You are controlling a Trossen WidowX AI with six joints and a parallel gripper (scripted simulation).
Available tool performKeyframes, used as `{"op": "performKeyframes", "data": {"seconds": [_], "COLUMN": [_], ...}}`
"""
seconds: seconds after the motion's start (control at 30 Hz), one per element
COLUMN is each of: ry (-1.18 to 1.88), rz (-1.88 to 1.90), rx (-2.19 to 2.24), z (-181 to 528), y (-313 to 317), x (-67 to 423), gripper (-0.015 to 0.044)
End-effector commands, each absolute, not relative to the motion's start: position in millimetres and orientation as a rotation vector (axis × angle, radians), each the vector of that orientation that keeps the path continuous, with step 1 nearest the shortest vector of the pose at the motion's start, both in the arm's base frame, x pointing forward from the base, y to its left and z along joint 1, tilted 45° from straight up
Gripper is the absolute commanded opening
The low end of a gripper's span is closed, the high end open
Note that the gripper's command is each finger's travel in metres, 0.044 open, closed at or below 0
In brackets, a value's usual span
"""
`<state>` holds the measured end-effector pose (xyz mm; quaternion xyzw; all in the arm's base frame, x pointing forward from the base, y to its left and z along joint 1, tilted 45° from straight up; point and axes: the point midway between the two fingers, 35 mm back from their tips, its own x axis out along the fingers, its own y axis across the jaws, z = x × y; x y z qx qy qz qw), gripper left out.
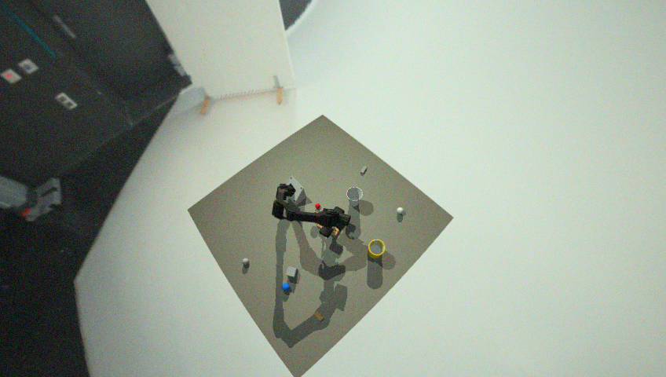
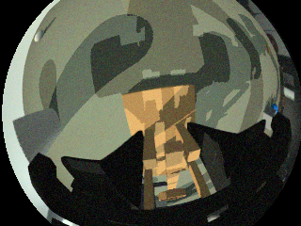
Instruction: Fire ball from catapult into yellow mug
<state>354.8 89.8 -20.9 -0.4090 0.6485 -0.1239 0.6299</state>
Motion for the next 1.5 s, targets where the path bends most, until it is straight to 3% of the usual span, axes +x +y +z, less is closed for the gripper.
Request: {"op": "performKeyframes", "data": {"seconds": [0.0, 0.43, 0.63, 1.47], "ry": [1.483, 1.484, 1.486, 1.480], "rz": [-0.283, -0.279, -0.279, -0.277], "rx": [-0.935, -0.933, -0.935, -0.945], "z": [-19.8, 3.5, 50.5, 6.9], "y": [91.0, 116.6, 159.5, 117.7], "x": [355.2, 353.7, 340.9, 349.3], "gripper": [0.0105, 0.0440, 0.0440, 0.0440]}}
